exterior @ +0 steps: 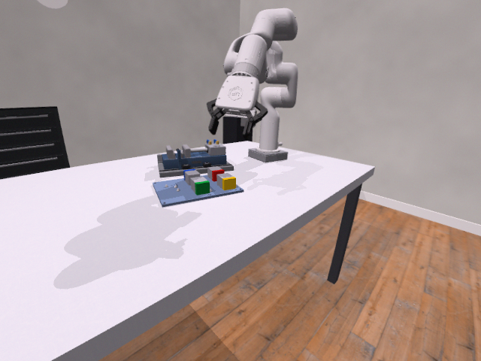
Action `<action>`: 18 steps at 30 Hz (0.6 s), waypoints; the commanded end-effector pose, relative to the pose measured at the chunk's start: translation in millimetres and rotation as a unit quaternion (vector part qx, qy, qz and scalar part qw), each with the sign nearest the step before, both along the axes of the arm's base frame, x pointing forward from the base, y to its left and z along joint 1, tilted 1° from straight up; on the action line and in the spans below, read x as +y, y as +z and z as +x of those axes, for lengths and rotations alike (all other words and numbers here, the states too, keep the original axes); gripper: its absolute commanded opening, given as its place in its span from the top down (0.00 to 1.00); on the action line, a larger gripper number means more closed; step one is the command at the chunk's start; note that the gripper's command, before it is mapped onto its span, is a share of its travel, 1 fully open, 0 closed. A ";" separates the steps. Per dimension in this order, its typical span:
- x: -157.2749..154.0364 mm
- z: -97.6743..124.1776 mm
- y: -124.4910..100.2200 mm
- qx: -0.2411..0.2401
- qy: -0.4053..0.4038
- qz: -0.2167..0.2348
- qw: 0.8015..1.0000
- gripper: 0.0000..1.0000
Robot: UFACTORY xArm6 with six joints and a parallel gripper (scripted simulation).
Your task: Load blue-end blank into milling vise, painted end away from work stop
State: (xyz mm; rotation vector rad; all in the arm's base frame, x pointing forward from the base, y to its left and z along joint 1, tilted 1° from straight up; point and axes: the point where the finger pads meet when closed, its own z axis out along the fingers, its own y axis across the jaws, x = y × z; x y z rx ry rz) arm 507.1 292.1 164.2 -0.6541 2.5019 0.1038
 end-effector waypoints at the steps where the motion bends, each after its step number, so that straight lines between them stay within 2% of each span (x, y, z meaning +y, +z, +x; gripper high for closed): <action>1: 0.6 1.0 2.3 -0.002 0.000 0.001 1.000 0.00; 17: 0.6 1.0 2.3 -0.002 0.000 0.001 1.000 0.00; 18: 0.6 1.0 2.3 -0.002 0.000 0.001 1.000 0.60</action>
